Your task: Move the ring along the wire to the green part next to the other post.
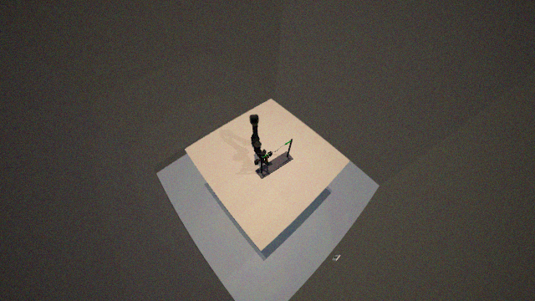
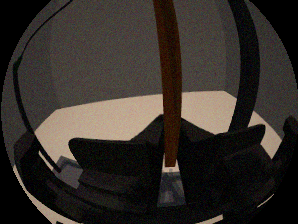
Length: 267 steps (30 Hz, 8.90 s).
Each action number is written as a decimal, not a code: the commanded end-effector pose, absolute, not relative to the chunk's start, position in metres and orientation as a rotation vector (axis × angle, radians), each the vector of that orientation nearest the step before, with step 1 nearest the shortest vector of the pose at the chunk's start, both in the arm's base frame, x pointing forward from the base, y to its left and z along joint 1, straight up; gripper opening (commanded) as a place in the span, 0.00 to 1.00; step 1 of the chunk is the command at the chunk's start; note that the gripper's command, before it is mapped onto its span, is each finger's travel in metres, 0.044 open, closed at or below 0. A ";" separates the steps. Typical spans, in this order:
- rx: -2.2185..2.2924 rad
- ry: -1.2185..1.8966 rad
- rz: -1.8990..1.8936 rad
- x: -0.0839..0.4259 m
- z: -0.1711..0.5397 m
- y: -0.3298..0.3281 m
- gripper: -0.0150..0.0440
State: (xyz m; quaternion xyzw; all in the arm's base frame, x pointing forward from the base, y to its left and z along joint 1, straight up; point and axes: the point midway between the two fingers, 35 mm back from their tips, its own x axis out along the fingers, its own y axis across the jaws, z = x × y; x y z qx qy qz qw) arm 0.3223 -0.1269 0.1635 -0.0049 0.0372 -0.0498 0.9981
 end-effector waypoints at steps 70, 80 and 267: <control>0.439 0.713 -0.318 0.270 0.201 -0.009 0.00; 0.552 0.782 -0.365 0.274 0.218 0.013 0.00; 0.052 0.474 -0.038 0.288 0.161 0.095 0.00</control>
